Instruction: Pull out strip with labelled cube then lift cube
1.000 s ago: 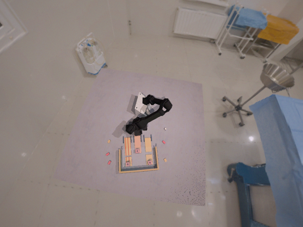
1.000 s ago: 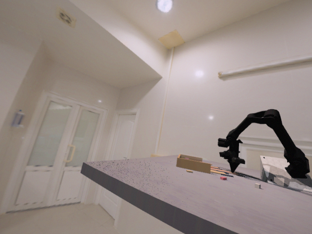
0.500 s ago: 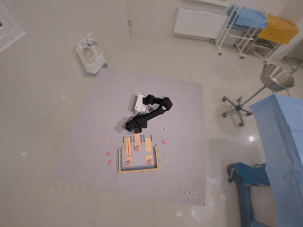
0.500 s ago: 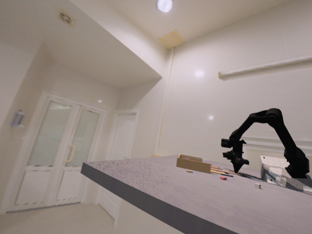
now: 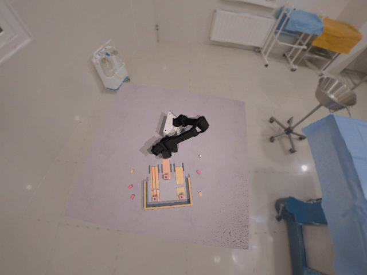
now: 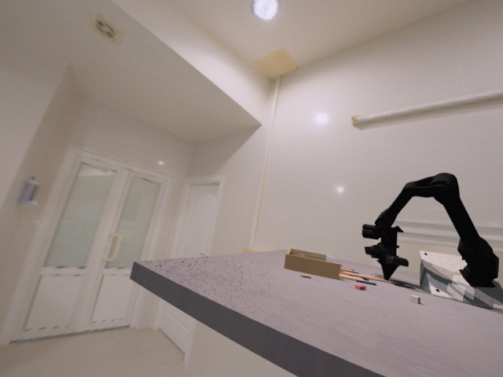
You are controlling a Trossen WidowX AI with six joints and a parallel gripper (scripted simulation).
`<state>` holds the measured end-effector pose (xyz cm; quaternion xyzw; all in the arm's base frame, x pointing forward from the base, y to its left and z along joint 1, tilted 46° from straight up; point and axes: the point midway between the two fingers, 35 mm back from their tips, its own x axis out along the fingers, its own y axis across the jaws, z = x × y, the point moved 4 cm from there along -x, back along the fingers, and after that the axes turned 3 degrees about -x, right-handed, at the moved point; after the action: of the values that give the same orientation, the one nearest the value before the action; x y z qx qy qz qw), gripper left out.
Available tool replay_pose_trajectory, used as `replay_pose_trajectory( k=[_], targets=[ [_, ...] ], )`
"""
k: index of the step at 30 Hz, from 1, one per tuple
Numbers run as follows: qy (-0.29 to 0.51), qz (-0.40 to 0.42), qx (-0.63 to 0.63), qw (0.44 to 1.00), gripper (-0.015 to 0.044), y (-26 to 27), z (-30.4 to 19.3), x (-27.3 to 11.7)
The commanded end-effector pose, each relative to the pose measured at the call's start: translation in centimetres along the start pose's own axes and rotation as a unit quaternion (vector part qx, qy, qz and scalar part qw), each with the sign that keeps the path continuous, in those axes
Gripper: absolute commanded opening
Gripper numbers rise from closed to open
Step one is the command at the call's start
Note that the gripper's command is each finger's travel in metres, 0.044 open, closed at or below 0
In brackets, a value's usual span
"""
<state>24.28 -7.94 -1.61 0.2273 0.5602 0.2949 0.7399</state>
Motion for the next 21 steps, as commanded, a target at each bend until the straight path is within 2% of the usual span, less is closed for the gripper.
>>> replay_pose_trajectory(
  k=[1, 21],
  targets=[
    [0.016, 0.003, 0.004, 1.0, 0.0, 0.4, -1.2, 0.5],
    [0.016, 0.003, 0.004, 1.0, 0.0, 0.4, -3.0, 0.4]
  ],
)
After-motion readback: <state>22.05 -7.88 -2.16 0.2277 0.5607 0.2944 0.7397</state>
